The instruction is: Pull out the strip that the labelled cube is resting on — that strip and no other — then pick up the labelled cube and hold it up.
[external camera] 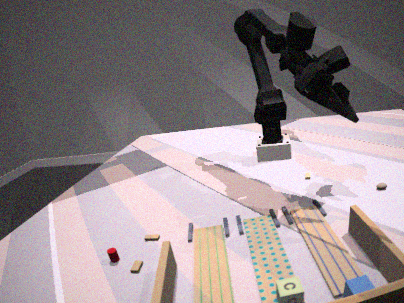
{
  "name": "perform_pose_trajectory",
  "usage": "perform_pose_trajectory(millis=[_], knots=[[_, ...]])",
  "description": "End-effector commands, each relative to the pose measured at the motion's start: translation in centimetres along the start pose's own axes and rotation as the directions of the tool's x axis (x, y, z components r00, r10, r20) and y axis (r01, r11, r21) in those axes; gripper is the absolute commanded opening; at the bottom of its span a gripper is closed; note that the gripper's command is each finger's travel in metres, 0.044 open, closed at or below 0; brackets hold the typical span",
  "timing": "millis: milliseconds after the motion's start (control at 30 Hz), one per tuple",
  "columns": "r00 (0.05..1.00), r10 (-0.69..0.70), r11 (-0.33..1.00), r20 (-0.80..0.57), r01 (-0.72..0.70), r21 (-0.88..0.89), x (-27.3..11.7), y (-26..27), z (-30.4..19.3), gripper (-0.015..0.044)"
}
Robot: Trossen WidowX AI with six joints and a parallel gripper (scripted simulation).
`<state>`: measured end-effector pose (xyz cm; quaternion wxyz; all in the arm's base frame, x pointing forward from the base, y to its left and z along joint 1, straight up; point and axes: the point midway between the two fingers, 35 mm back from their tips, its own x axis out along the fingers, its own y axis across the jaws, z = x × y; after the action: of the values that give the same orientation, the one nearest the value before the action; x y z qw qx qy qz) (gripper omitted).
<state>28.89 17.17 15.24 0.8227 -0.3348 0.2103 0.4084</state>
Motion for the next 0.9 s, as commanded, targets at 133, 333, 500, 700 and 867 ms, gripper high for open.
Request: perform_pose_trajectory(millis=[133, 333, 500, 700, 867], knots=[[0.890, -0.387, 0.632, -0.240, 0.446, 0.634, -6.5, -9.0, -7.7, 0.0400], [0.840, -0.453, 0.476, -0.298, 0.511, 0.716, -8.4, -10.4, -9.4, 0.0400], [0.840, -0.453, 0.476, -0.298, 0.511, 0.716, -8.4, -10.4, -9.4, 0.0400], [0.840, -0.453, 0.476, -0.298, 0.511, 0.716, -8.4, -10.4, -9.4, 0.0400], [0.840, -0.453, 0.476, -0.298, 0.511, 0.716, -8.4, -10.4, -9.4, 0.0400]])
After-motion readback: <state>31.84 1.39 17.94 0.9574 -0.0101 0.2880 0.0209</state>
